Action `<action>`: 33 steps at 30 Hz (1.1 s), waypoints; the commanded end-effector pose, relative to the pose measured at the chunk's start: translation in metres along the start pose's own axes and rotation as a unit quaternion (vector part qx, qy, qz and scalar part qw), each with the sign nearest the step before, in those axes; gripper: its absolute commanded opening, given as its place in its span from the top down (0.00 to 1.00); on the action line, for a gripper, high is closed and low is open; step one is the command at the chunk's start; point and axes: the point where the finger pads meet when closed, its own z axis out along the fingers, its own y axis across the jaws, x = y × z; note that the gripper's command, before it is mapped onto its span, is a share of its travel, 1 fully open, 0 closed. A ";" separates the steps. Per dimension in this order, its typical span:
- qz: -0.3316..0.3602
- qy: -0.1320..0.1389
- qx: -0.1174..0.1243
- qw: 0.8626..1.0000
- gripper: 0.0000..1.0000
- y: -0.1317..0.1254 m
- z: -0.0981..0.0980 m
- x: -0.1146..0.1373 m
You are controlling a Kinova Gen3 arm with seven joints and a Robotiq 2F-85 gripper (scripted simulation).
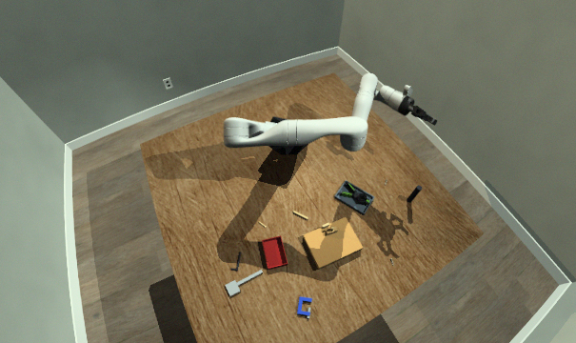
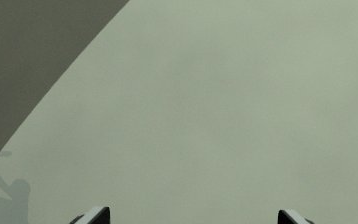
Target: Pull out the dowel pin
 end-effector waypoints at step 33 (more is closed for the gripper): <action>-0.017 -0.010 0.005 1.000 0.90 0.003 0.007 -0.006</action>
